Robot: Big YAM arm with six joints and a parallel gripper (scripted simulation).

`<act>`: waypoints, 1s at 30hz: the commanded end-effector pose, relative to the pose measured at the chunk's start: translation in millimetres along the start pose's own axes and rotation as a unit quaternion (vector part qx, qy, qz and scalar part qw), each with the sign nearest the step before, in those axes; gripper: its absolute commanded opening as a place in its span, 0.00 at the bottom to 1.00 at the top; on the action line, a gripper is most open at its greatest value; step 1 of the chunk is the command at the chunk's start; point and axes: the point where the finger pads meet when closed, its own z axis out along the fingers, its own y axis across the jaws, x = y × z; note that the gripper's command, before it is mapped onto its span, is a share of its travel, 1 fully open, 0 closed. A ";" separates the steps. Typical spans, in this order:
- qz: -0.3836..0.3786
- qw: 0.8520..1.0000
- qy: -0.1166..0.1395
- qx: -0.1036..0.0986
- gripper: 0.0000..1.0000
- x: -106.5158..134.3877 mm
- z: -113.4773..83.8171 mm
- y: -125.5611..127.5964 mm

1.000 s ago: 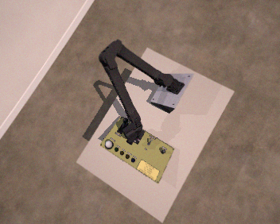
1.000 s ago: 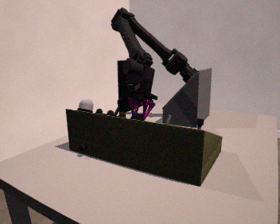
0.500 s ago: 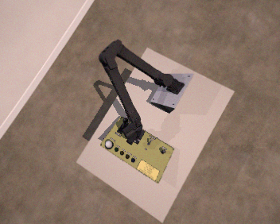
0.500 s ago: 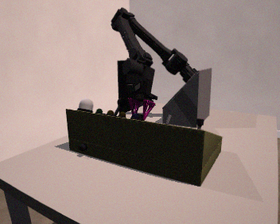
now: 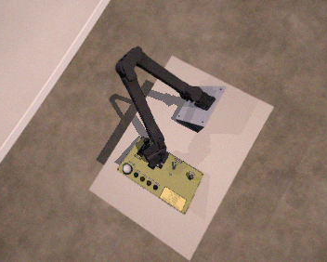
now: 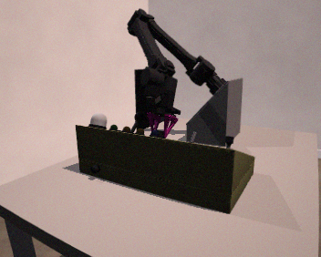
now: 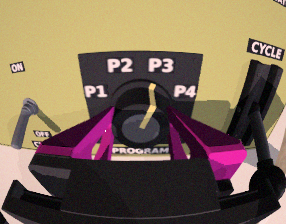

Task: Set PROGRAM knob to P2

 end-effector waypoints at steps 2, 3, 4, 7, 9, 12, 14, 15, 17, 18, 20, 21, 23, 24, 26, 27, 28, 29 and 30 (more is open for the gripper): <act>-0.017 1.000 0.000 0.002 0.00 0.2 3.1 -2.3; -0.023 1.000 0.000 0.002 0.00 0.2 3.1 -2.3; -0.023 1.000 0.000 0.002 0.00 0.2 3.1 -2.3; -0.035 0.999 0.000 0.002 0.00 0.2 3.1 -2.3; -0.050 0.999 0.000 0.002 0.00 0.2 3.1 -2.3; -0.078 0.997 0.000 0.002 0.00 0.2 3.1 -2.2; -0.099 0.995 0.001 0.002 0.00 0.2 3.1 -2.2; -0.111 0.994 0.001 0.002 0.00 0.2 3.1 -2.2; -0.135 0.991 0.001 0.002 0.00 0.2 3.1 -2.2; -0.147 0.989 0.001 0.002 0.00 0.2 3.1 -2.2; -0.172 0.985 0.001 0.002 0.00 0.3 3.1 -2.2; -0.172 0.985 0.001 0.002 0.00 0.3 3.1 -2.2; -0.185 0.983 0.001 0.002 0.00 0.3 3.1 -2.3; -0.198 0.980 0.001 0.002 0.00 0.3 3.1 -2.3; -0.224 0.975 0.001 0.002 0.00 0.4 3.1 -2.3; -0.237 0.971 0.001 0.002 0.00 0.4 3.1 -2.3; -0.250 0.968 0.001 0.002 0.00 0.4 3.1 -2.3; -0.262 0.965 0.001 0.002 0.00 0.4 3.1 -2.3; -0.274 0.962 0.001 0.002 0.00 0.4 3.1 -2.3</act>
